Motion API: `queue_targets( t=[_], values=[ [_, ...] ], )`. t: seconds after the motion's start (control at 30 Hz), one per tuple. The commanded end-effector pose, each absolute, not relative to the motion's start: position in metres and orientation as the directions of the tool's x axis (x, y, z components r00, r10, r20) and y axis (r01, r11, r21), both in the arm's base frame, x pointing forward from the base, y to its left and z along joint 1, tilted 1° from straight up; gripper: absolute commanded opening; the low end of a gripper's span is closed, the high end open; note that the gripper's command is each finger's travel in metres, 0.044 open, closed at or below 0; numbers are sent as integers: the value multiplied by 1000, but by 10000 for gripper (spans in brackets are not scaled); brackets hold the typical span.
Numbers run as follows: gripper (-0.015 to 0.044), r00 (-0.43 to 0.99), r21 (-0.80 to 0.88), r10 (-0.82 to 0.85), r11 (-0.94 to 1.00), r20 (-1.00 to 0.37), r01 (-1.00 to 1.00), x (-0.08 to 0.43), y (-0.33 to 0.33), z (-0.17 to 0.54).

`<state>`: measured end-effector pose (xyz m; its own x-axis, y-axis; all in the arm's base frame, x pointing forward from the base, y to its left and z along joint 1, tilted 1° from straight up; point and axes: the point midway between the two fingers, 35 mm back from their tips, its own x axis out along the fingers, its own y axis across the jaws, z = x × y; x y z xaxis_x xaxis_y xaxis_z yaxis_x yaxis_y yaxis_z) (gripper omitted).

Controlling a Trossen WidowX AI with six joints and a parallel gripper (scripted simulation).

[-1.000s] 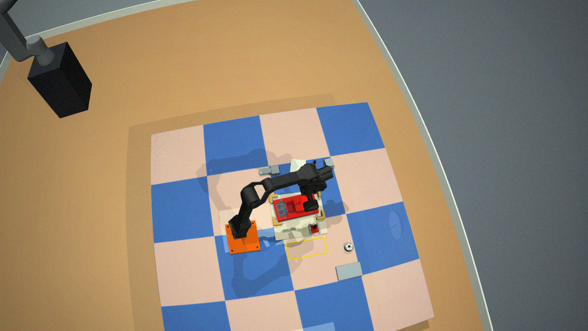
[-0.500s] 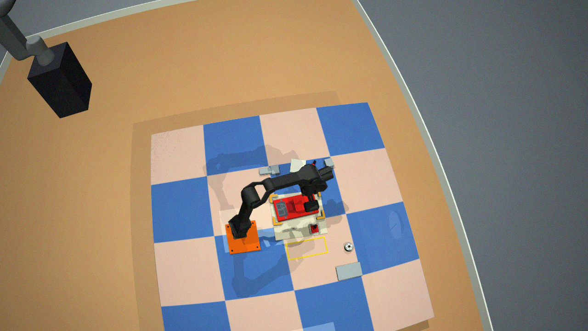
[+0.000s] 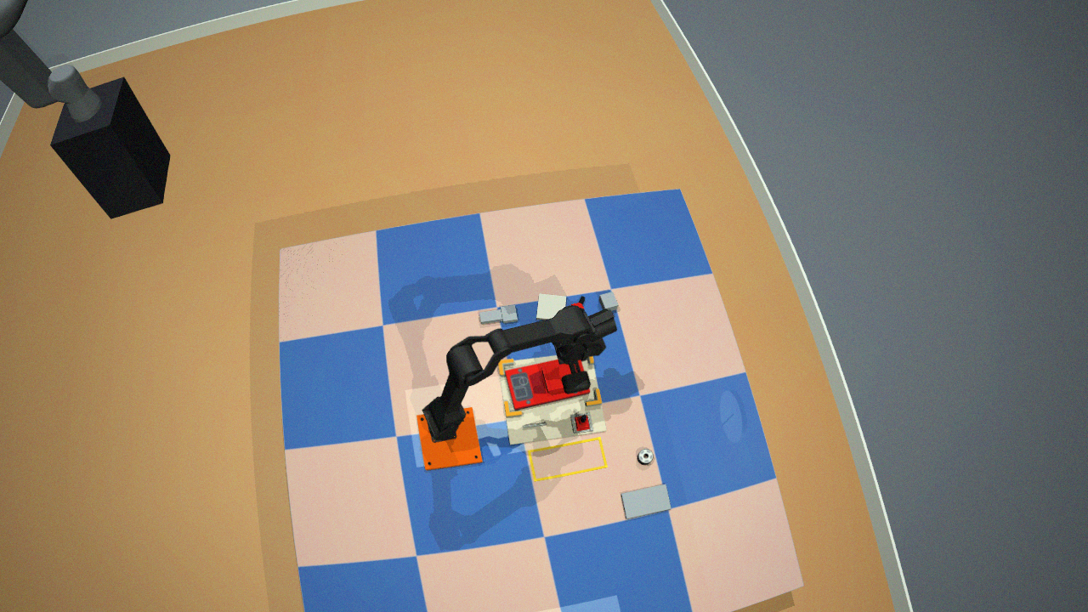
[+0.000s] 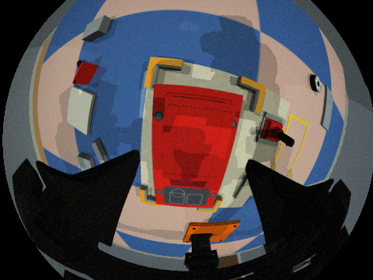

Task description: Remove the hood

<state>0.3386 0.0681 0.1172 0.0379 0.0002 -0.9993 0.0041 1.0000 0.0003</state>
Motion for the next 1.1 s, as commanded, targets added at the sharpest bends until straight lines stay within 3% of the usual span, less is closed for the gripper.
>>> queue_targets(
  t=[0.0, 1.07],
  values=[
    [440, 29, -6, -6, 1000, -1000, 4, 337, 67, 111],
    [440, 29, -6, -6, 1000, -1000, 4, 336, 66, 91]
  ],
)
